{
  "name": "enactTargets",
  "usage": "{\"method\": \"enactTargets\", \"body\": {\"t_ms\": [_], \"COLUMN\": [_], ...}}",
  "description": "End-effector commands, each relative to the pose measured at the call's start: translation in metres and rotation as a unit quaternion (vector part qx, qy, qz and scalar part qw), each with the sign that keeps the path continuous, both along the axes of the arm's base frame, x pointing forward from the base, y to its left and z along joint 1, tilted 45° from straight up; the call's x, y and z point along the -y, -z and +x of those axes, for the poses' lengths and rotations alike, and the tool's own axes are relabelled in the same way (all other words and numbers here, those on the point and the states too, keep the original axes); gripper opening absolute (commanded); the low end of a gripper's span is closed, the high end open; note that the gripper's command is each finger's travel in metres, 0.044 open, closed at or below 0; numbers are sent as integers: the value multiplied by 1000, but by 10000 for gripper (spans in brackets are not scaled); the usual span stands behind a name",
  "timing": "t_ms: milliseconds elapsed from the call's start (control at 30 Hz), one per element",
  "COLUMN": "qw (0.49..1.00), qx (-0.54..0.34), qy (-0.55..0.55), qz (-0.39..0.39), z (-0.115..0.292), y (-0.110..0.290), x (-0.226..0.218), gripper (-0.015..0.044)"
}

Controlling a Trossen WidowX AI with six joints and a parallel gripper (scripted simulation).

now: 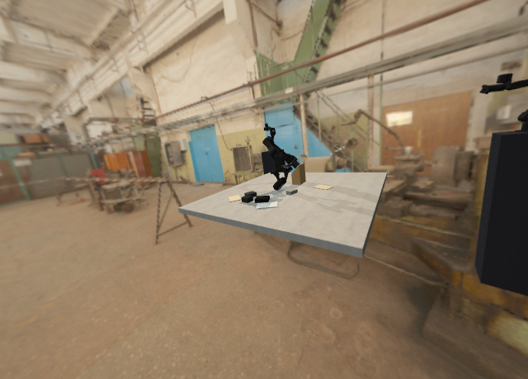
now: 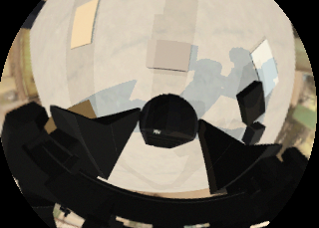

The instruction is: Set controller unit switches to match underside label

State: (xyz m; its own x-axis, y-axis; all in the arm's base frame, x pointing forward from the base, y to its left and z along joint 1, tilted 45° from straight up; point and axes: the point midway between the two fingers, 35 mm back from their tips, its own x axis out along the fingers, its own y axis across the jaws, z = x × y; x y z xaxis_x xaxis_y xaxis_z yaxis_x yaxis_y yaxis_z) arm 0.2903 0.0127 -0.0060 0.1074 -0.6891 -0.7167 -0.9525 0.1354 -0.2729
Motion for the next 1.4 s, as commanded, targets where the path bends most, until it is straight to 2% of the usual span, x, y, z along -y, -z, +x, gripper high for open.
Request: {"method": "enactTargets", "body": {"t_ms": [0,1367], "qw": [1000,1000], "qx": [-5,-5], "qy": [9,9], "qz": [-5,-6], "z": [-1,7], "y": [5,35], "x": [7,11], "gripper": [338,338]}}
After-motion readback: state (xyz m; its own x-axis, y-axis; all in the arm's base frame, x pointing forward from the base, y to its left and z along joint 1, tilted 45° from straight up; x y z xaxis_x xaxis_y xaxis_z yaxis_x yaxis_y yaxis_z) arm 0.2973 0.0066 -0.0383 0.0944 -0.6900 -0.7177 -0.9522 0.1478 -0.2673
